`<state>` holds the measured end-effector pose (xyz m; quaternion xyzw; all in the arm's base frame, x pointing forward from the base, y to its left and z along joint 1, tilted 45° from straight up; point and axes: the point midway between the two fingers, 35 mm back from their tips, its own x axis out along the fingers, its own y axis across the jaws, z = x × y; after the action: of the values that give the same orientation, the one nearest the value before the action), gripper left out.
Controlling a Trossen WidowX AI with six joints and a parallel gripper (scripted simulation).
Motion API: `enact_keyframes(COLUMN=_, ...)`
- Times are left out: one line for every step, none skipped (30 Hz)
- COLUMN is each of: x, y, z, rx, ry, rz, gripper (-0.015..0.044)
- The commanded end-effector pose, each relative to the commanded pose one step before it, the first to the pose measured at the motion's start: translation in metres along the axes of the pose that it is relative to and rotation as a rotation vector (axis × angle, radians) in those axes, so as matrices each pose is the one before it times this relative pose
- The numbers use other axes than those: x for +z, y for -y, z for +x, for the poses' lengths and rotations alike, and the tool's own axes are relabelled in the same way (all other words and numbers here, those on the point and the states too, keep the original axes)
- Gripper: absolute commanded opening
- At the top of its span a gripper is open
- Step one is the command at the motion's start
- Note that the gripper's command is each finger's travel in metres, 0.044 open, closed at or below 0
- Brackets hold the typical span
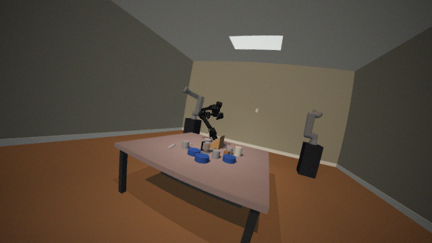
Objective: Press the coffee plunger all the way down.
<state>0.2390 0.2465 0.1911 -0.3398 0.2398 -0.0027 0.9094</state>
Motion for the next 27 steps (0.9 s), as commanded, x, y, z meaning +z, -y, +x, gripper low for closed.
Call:
enact_keyframes(x=-0.00475, y=-0.00285, z=-0.00795, rx=-0.03443, ry=0.03255, rz=-0.1073, gripper=0.044)
enact_keyframes(x=-0.00352, y=-0.00014, z=0.0024, rx=-0.00063, ry=-0.00016, rz=0.0006, gripper=0.044)
enact_keyframes(x=-0.00432, y=-0.00012, z=0.00286, rx=-0.00081, ry=-0.00014, rz=0.0007, gripper=0.044)
enact_keyframes(x=-0.00531, y=-0.00013, z=0.00342, rx=-0.0009, ry=-0.00014, rz=0.0007, gripper=0.044)
enact_keyframes(x=-0.00655, y=-0.00009, z=0.00405, rx=-0.00142, ry=0.0, rz=0.0009, gripper=0.044)
enact_keyframes(x=-0.00778, y=-0.00001, z=0.00458, rx=-0.00181, ry=0.00016, rz=0.001, gripper=0.044)
enact_keyframes(x=-0.00834, y=-0.00001, z=0.00458, rx=-0.00128, ry=0.00069, rz=0.0007, gripper=0.044)
enact_keyframes(x=-0.00579, y=0.0002, z=0.00307, rx=-0.00188, ry=0.00017, rz=0.0008, gripper=0.044)
enact_keyframes(x=-0.00411, y=0.00018, z=0.00209, rx=-0.00138, ry=0.00016, rz=0.0005, gripper=0.044)
enact_keyframes(x=-0.0032, y=0.00012, z=0.00014, rx=-0.00075, ry=0.0001, rz=0.0002, gripper=0.044)
enact_keyframes(x=-0.00081, y=0.00007, z=-0.00003, rx=-0.00005, ry=0.0, rz=0.0, gripper=0.044)
enact_keyframes(x=0.00041, y=-0.00001, z=-0.00001, rx=0.00041, ry=0.0, rz=-0.0002, gripper=0.044)
enact_keyframes(x=0.0, y=-0.00004, z=0.00027, rx=0.00006, ry=-0.00011, rz=0.0, gripper=0.044)
enact_keyframes(x=0.0, y=-0.00007, z=0.00052, rx=0.00013, ry=-0.00023, rz=0.0, gripper=0.044)
enact_keyframes(x=0.0, y=-0.00009, z=0.00079, rx=0.00015, ry=-0.00036, rz=0.0002, gripper=0.044)
enact_keyframes(x=0.00001, y=-0.00013, z=0.00102, rx=0.00023, ry=-0.00038, rz=0.0001, gripper=0.044)
enact_keyframes(x=0.00001, y=-0.00015, z=0.00128, rx=0.00027, ry=-0.00044, rz=0.0001, gripper=0.044)
enact_keyframes(x=0.00001, y=-0.00017, z=0.00151, rx=0.0003, ry=-0.00047, rz=0.0001, gripper=0.044)
enact_keyframes(x=0.00001, y=-0.00017, z=0.00163, rx=0.0003, ry=-0.00044, rz=0.0001, gripper=0.044)
enact_keyframes(x=0.00001, y=-0.00015, z=0.00165, rx=0.00028, ry=-0.00038, rz=0.0001, gripper=0.044)
enact_keyframes(x=0.00001, y=-0.00013, z=0.00165, rx=0.00024, ry=-0.00032, rz=0.0001, gripper=0.044)
enact_keyframes(x=0.00002, y=-0.00012, z=0.00165, rx=0.00022, ry=-0.00026, rz=0.0001, gripper=0.044)
enact_keyframes(x=0.00002, y=-0.0001, z=0.00165, rx=0.00019, ry=-0.0002, rz=0.0001, gripper=0.044)
enact_keyframes(x=0.00002, y=-0.00008, z=0.00165, rx=0.00015, ry=-0.00014, rz=0.0001, gripper=0.044)
enact_keyframes(x=0.00002, y=-0.00005, z=0.00165, rx=0.00011, ry=-0.00008, rz=0.0001, gripper=0.044)
enact_keyframes(x=0.00001, y=-0.00004, z=0.00155, rx=0.00024, ry=-0.00011, rz=-0.0002, gripper=0.044)
enact_keyframes(x=0.00001, y=-0.00002, z=0.00154, rx=0.00021, ry=-0.00005, rz=-0.0002, gripper=0.044)
